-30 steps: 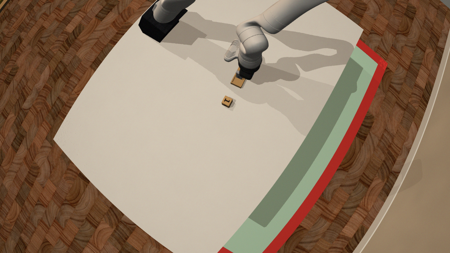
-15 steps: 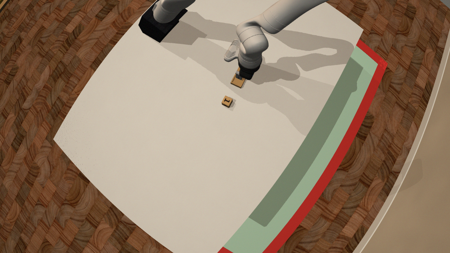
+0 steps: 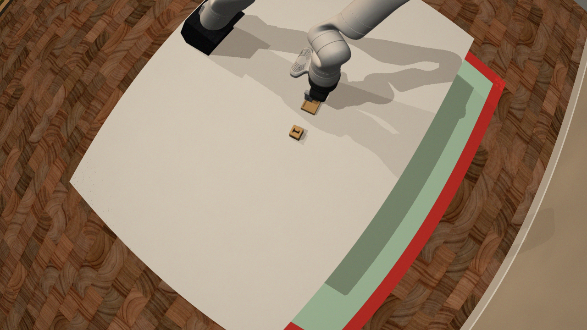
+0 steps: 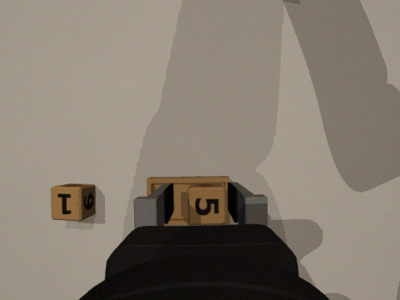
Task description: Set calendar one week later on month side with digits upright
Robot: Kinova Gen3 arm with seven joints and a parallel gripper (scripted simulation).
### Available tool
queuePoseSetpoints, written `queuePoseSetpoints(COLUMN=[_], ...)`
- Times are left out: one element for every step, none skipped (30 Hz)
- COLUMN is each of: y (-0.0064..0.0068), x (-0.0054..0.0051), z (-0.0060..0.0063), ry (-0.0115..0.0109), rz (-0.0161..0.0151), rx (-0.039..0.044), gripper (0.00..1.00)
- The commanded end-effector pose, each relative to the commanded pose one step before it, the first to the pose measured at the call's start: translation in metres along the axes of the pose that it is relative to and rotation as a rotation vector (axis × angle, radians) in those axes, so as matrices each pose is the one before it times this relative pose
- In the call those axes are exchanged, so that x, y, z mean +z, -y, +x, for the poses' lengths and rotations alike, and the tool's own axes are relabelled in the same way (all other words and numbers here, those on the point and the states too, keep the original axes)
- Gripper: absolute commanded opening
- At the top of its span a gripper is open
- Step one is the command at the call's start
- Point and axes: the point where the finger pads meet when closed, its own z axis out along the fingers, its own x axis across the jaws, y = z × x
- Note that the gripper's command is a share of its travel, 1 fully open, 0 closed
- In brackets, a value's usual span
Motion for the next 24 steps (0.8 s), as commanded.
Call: queuePoseSetpoints(y=[-0.00745,0.00000,0.00000,0.00000,0.00000,0.00000,0.00000,0.00000,0.00000,0.00000,0.00000,0.00000,0.00000,0.00001,-0.00001,0.00001,0.00000,-0.00001,0.00002,0.00001,0.00000,-0.00001,-0.00001,-0.00001], x=[-0.01379,-0.00439,-0.00443,-0.00441,-0.00435,-0.00423,-0.00406,-0.00381,-0.00353,-0.00328,-0.00301,0.00000,0.00000,-0.00271,-0.00246,-0.00216,-0.00189,-0.00164,-0.00130,-0.00107,-0.00085,-0.00065,-0.00046,-0.00029], z=[0.00459,0.00001,0.00000,0.00000,0.00000,0.00000,-0.00001,0.00000,0.00002,0.00000,-0.00001,0.00000,0.00000,0.00002,-0.00002,0.00002,0.00000,-0.00003,0.00004,0.00001,-0.00001,-0.00001,-0.00001,-0.00001], ry=[-0.01223,0.00000,0.00000,-0.00001,-0.00001,0.00000,0.00001,0.00000,-0.00003,0.00000,0.00001,0.00000,0.00000,-0.00004,0.00004,-0.00005,0.00000,0.00006,-0.00007,-0.00002,0.00001,0.00003,0.00003,0.00002], rz=[-0.02175,0.00001,0.00001,0.00001,0.00001,0.00000,-0.00001,0.00000,0.00004,0.00000,-0.00002,0.00000,0.00000,0.00005,-0.00005,0.00006,0.00000,-0.00008,0.00010,0.00003,-0.00002,-0.00004,-0.00004,-0.00003], rx=[0.00254,0.00000,0.00000,0.00000,0.00000,0.00000,0.00000,0.00000,0.00001,0.00000,0.00000,0.00000,0.00000,0.00001,-0.00001,0.00002,0.00000,-0.00002,0.00002,0.00001,0.00000,-0.00001,-0.00001,-0.00001], gripper=[0.87,0.87,0.87,0.87,0.87,0.87,0.87,0.87,0.87,0.87,0.87,0.87,0.87,0.87,0.87,0.87,0.87,0.87,0.87,0.87,0.87,0.87,0.87,0.87])
